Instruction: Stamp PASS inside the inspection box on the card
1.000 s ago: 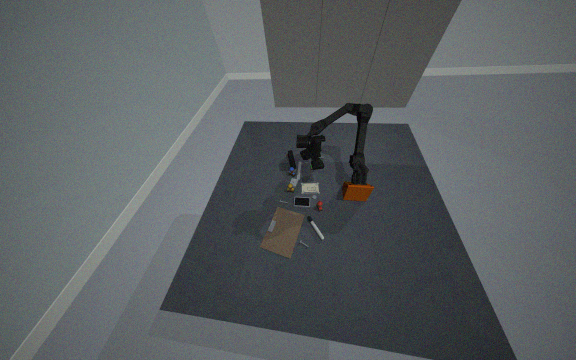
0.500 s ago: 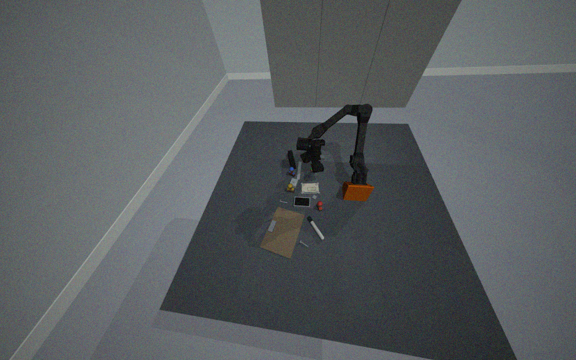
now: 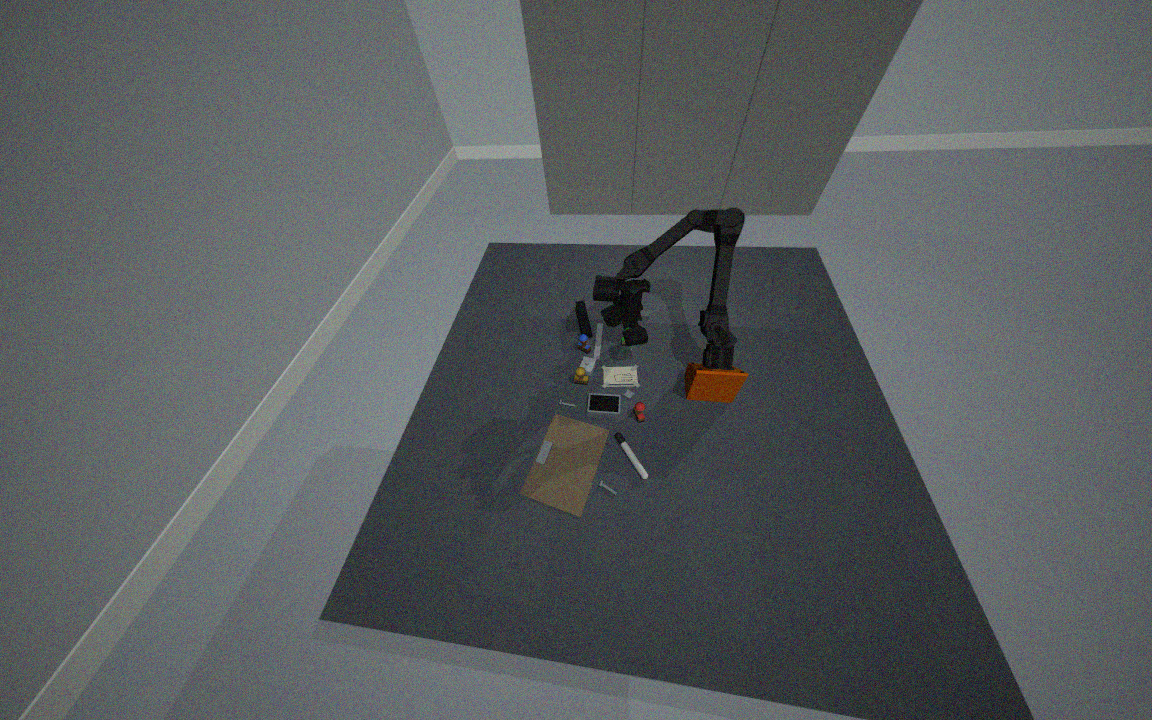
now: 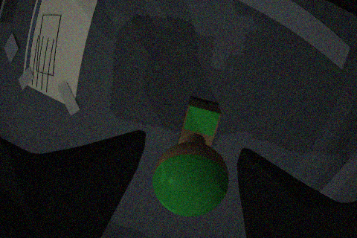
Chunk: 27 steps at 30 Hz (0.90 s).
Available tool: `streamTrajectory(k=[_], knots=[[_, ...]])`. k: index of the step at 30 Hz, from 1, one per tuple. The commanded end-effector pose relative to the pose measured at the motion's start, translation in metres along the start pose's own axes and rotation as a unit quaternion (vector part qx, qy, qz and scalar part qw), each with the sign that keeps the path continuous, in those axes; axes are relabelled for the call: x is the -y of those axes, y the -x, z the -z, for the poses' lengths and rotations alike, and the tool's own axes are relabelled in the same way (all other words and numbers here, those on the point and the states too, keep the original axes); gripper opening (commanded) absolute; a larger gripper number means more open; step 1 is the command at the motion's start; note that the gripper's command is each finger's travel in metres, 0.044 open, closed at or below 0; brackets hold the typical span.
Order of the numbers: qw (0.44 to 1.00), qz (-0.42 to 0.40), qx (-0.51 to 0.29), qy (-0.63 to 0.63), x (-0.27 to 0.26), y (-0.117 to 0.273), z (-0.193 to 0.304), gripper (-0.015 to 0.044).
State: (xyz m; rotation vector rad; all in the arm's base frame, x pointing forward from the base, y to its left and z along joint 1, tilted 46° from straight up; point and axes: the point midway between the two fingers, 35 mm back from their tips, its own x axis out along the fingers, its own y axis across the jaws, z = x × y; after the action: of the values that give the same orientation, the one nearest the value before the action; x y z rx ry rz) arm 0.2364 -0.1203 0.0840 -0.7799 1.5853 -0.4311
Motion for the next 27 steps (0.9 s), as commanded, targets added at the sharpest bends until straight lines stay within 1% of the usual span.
streamTrajectory(k=[1,7,9,27], knots=[[1.000,-0.002,0.002,-0.002,0.000,0.009,-0.003,0.0269],[1.000,-0.003,0.001,0.001,-0.003,0.095,-0.005,0.0269],[1.000,0.000,0.000,0.002,-0.003,0.114,-0.001,0.0269],[1.000,0.001,0.000,0.002,-0.003,0.116,-0.001,0.0269]])
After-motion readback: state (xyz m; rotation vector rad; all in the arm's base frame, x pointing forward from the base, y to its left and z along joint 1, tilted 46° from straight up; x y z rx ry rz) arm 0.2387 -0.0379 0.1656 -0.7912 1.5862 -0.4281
